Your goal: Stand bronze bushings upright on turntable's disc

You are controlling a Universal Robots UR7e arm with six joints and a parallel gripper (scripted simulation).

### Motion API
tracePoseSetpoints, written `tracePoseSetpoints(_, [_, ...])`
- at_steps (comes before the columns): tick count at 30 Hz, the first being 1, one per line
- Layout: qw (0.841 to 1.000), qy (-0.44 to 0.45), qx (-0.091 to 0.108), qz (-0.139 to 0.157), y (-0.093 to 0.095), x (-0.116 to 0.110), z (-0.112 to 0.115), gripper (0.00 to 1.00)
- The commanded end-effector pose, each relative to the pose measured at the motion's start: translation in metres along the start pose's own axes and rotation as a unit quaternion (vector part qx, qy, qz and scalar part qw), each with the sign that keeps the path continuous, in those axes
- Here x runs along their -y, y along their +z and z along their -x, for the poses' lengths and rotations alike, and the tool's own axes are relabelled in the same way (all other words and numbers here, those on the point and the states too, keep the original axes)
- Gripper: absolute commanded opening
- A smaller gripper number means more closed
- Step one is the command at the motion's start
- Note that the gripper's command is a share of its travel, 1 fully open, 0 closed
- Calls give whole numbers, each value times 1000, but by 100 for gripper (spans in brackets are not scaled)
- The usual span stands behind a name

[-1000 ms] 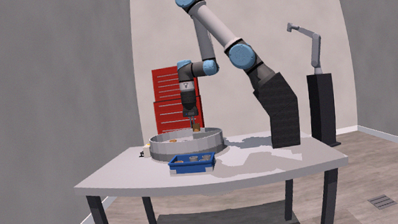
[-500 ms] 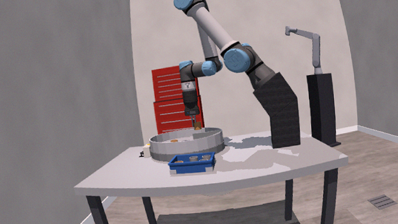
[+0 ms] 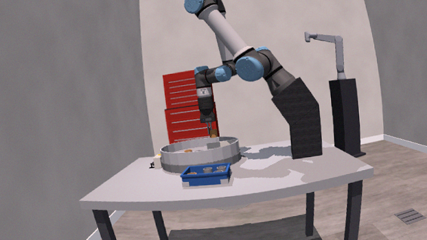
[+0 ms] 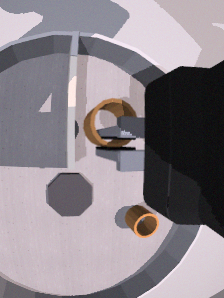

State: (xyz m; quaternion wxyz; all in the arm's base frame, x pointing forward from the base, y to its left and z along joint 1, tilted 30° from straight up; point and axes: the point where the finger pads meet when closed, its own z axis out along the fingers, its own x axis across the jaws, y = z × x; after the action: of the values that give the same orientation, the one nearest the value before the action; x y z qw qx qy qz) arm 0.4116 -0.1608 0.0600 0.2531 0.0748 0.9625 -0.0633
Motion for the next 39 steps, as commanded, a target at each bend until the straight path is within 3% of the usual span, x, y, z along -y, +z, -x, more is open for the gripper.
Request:
tracePoseSetpoints(1, [1000,-5,3,3,-1,24,3,0])
tracePoseSetpoints(20, [1000,-4,1,4,1,70,-1,0])
tracePoseSetpoints(39, [1000,-4,1,4,1,89,-2,0])
